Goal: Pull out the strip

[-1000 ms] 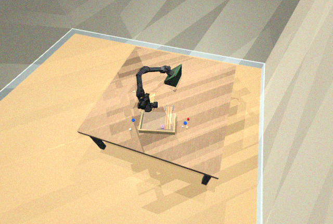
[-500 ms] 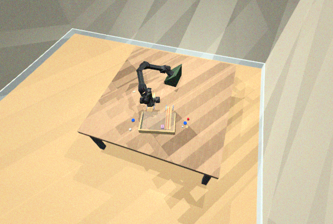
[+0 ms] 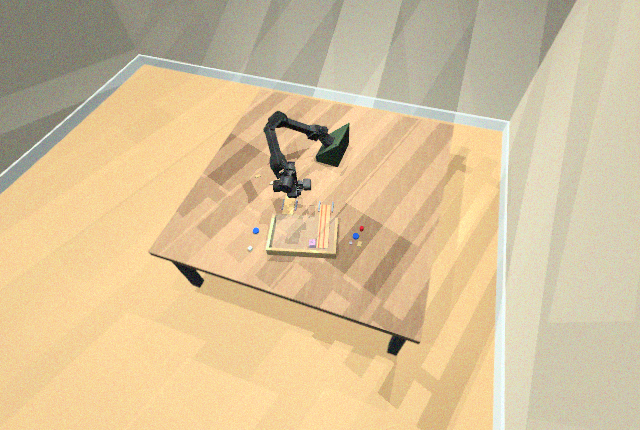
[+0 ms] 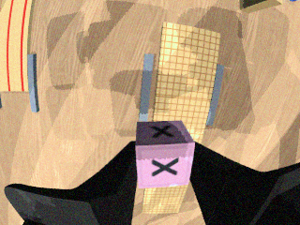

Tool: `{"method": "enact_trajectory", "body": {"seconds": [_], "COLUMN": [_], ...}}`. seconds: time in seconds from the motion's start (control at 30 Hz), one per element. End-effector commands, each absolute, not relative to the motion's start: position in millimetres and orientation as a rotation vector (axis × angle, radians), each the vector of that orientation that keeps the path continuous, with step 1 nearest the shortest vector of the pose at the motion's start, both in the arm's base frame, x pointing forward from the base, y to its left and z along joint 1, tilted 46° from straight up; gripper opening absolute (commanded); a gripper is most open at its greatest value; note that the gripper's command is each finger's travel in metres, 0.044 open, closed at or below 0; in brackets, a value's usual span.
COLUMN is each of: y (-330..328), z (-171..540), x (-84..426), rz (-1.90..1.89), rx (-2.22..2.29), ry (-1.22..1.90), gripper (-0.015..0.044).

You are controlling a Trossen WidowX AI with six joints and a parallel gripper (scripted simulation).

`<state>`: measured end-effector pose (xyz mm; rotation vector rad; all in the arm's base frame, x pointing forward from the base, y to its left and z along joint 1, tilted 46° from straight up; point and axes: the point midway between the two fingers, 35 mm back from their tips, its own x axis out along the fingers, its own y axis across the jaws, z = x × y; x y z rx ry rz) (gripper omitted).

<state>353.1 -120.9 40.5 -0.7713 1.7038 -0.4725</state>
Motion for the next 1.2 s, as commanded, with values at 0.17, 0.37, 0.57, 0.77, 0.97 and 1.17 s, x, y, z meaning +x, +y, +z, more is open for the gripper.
{"method": "enact_trajectory", "body": {"seconds": [0.17, 0.37, 0.57, 0.77, 0.97, 1.17], "y": [-108.9, -102.9, -99.0, -79.6, -73.4, -73.4], "z": [36.4, 32.9, 30.1, 48.8, 55.0, 55.0], "x": [323.1, 301.7, 285.2, 289.4, 290.1, 290.1], "rz": [-0.472, -0.472, -0.472, -0.470, -0.470, -0.470], "rx": [-0.767, -0.767, -0.767, -0.766, -0.766, -0.766], "ry": [1.700, 1.701, 1.702, 1.702, 1.702, 1.702], "gripper": [0.0000, 0.0000, 0.0000, 0.0000, 0.0000, 0.0000]}}
